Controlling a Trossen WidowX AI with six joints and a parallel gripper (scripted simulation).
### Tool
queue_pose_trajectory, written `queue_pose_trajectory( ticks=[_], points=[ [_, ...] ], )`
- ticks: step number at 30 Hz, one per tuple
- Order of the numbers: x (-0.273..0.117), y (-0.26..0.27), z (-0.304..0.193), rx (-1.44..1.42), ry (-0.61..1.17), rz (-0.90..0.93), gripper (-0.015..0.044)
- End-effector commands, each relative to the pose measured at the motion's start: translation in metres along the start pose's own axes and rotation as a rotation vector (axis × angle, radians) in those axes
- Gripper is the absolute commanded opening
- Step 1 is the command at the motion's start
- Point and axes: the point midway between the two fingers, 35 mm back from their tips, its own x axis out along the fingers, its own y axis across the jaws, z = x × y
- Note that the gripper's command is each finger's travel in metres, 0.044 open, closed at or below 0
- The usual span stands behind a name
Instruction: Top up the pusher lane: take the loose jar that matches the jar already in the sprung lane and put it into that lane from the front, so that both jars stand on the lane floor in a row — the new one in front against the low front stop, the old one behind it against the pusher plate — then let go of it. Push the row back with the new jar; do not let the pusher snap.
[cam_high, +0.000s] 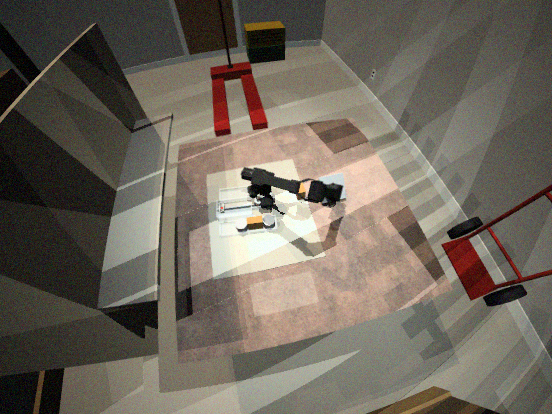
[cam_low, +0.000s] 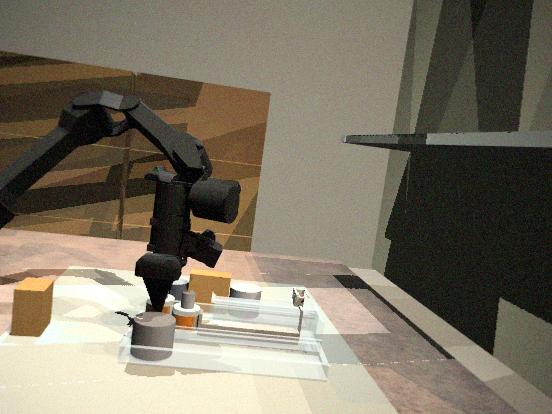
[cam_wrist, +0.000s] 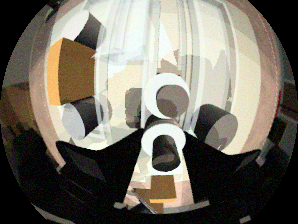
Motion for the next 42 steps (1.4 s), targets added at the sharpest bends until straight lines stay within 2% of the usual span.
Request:
queue_pose_trajectory(
  ticks=[1,42],
  points=[
    [0.0031,0.0027,0.0027,-0.01,-0.009,0.008,0.0],
    [0.0122,0.0029,0.001,-0.01,-0.009,0.009,0.0]
  ],
)
